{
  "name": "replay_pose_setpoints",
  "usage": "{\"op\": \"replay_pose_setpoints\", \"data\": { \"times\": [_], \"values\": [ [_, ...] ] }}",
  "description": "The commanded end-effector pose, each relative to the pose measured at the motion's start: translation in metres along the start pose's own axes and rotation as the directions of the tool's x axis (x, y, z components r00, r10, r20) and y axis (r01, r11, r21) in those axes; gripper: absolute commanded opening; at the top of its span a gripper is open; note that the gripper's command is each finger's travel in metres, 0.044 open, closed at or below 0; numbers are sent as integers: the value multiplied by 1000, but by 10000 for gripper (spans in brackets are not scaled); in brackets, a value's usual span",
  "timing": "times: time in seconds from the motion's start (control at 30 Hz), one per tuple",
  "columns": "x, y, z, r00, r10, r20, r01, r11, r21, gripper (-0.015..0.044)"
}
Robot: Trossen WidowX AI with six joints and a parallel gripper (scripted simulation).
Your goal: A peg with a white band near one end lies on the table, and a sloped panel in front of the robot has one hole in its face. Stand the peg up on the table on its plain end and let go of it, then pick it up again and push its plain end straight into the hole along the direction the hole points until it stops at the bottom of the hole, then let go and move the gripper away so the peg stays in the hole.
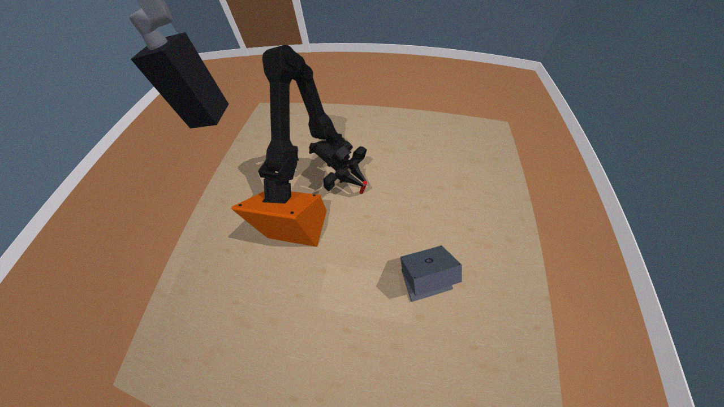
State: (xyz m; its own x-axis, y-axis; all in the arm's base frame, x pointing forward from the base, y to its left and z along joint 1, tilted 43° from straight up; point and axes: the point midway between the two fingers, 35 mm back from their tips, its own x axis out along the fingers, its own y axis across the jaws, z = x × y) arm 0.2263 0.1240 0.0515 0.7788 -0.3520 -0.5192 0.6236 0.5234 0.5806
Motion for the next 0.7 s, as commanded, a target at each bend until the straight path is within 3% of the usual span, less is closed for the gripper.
{"op": "replay_pose_setpoints", "data": {
  "times": [0.0, 0.67],
  "values": [
    [0, 0, -2, 1000, 0, 0, 0, 1000, 1, 50],
    [-2, -3, -5, 1000, -1, 12, 1, 1000, -12, 50]
  ]
}}
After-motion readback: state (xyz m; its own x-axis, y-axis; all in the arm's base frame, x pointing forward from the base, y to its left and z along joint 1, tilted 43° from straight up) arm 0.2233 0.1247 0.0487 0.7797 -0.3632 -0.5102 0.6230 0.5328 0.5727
